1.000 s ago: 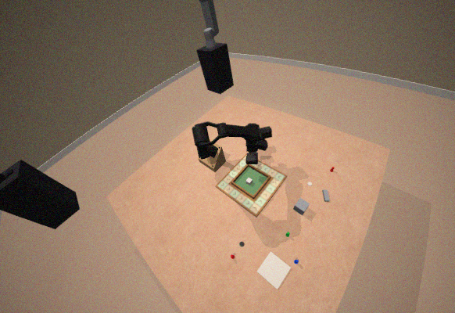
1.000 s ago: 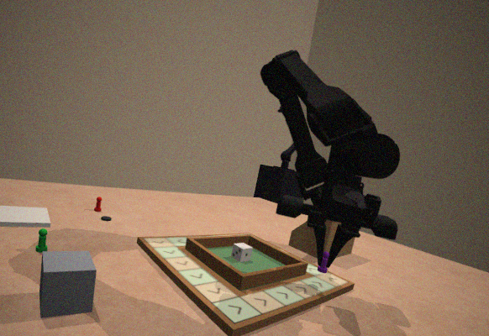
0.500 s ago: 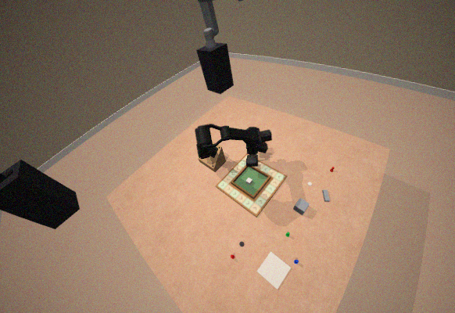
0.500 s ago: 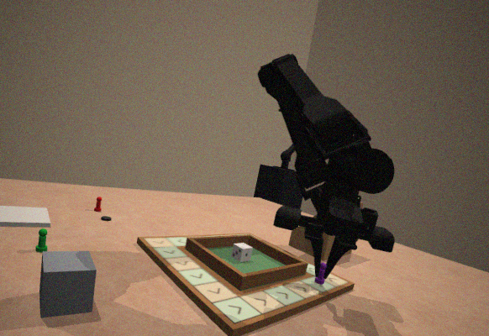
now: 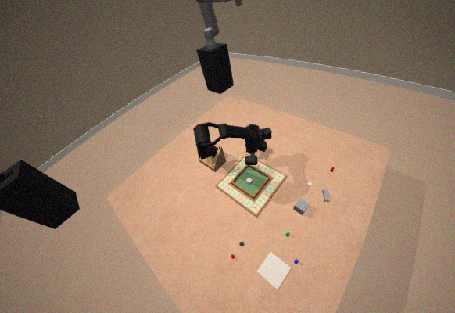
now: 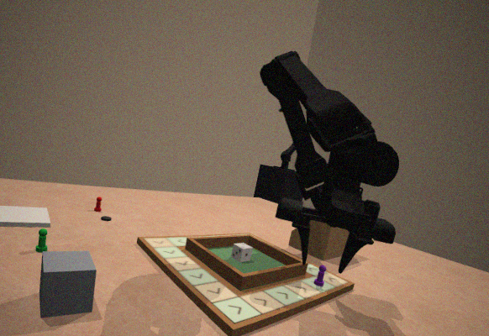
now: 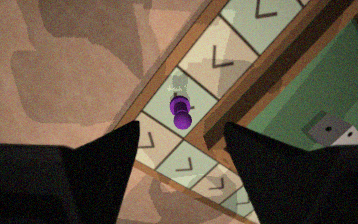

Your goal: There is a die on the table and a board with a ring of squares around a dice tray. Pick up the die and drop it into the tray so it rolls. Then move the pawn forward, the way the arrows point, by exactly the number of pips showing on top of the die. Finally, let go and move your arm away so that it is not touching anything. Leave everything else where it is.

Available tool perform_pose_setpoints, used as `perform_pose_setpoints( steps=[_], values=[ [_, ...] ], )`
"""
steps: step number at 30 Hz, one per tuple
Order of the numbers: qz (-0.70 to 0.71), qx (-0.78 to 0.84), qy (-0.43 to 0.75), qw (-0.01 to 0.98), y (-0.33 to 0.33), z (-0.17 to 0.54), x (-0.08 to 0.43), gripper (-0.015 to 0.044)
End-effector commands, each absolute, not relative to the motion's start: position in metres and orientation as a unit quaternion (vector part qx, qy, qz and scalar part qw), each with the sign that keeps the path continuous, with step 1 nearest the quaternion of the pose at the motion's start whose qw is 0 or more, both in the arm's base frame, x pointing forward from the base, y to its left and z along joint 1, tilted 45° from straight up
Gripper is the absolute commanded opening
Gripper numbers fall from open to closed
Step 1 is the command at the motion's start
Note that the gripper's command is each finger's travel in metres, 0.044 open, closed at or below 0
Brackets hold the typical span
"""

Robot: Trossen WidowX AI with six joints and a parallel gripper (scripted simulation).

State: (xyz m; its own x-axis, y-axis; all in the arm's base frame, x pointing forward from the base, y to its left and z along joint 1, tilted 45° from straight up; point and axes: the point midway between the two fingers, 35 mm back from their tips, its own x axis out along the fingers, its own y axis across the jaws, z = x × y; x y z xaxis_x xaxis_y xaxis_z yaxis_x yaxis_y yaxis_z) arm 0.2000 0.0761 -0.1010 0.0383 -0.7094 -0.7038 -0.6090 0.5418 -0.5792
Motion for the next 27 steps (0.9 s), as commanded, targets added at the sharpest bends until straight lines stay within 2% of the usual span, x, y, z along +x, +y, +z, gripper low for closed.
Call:
perform_pose_setpoints(
  steps=[1,3,7,17,27],
  values=[
    [-0.042,-0.474,0.685,0.551,0.103,-0.079,0.201,0.0394],
    [-0.042,-0.474,0.685,0.551,0.103,-0.079,0.201,0.0440],
    [-0.053,-0.465,0.684,0.559,0.102,-0.071,0.200,0.0440],
    [-0.221,-0.315,0.651,0.654,0.078,0.043,0.166,0.0440],
    [-0.217,-0.316,0.650,0.657,0.079,0.043,0.168,0.0440]
  ],
)
